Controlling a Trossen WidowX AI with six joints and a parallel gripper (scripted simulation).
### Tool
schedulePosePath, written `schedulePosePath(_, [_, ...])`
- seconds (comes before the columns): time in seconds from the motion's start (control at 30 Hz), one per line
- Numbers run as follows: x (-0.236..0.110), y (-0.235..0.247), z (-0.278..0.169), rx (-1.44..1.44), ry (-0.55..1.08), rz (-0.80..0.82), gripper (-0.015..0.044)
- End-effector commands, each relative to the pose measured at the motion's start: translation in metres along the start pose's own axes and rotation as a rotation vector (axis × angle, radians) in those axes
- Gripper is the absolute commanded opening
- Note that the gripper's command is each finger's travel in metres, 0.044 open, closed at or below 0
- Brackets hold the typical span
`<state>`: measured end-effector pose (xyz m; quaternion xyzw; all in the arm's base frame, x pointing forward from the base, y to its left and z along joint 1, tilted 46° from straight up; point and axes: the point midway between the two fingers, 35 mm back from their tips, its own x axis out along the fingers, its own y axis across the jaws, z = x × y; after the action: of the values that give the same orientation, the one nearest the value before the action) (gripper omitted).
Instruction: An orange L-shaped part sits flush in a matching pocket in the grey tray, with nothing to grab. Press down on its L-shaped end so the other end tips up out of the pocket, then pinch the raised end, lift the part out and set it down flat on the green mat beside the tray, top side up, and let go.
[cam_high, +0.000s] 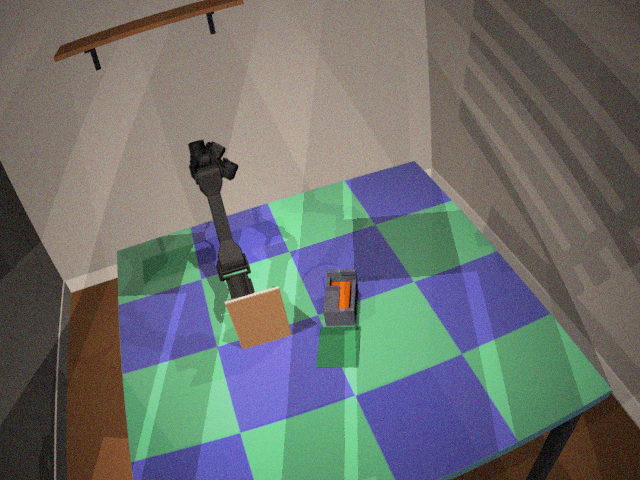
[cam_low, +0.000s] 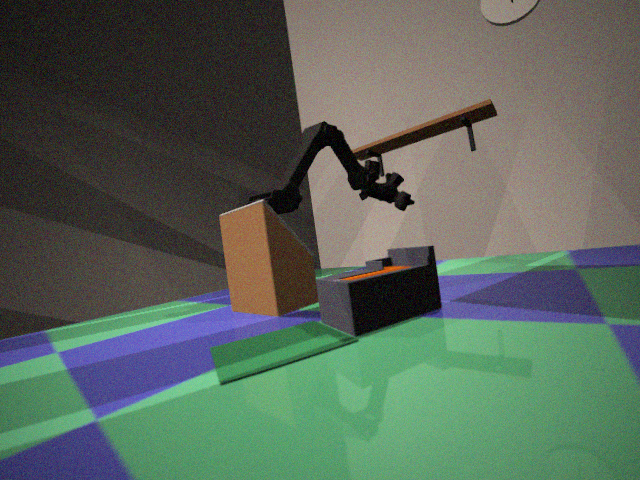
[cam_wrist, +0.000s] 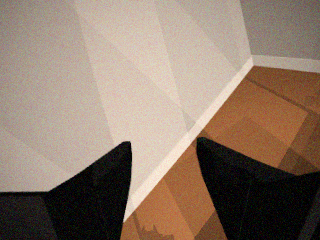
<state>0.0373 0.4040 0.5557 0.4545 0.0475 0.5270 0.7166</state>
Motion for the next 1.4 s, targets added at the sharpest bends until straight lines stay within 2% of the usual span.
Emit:
schedulePosePath(0.0, [0.019,-0.068,-0.006,-0.133,0.052,-0.115,0.0180])
schedulePosePath(0.17, [0.033,-0.152,-0.007,-0.288,0.141,-0.255,0.0180])
schedulePosePath(0.33, [0.031,-0.234,0.001,-0.425,0.235,-0.402,0.0180])
schedulePosePath(0.47, [0.018,-0.303,0.007,-0.476,0.354,-0.525,0.0180])
schedulePosePath(0.63, [-0.014,-0.383,0.019,-0.483,0.503,-0.680,0.0180])
schedulePosePath(0.83, [-0.074,-0.467,0.036,-0.393,0.669,-0.861,0.0180])
schedulePosePath(1.03, [-0.155,-0.530,0.054,-0.199,0.817,-1.021,0.0180])
schedulePosePath(1.2, [-0.235,-0.561,0.065,0.066,0.889,-1.121,0.0180])
schedulePosePath(1.37, [-0.312,-0.567,0.073,0.413,0.873,-1.158,0.0180])
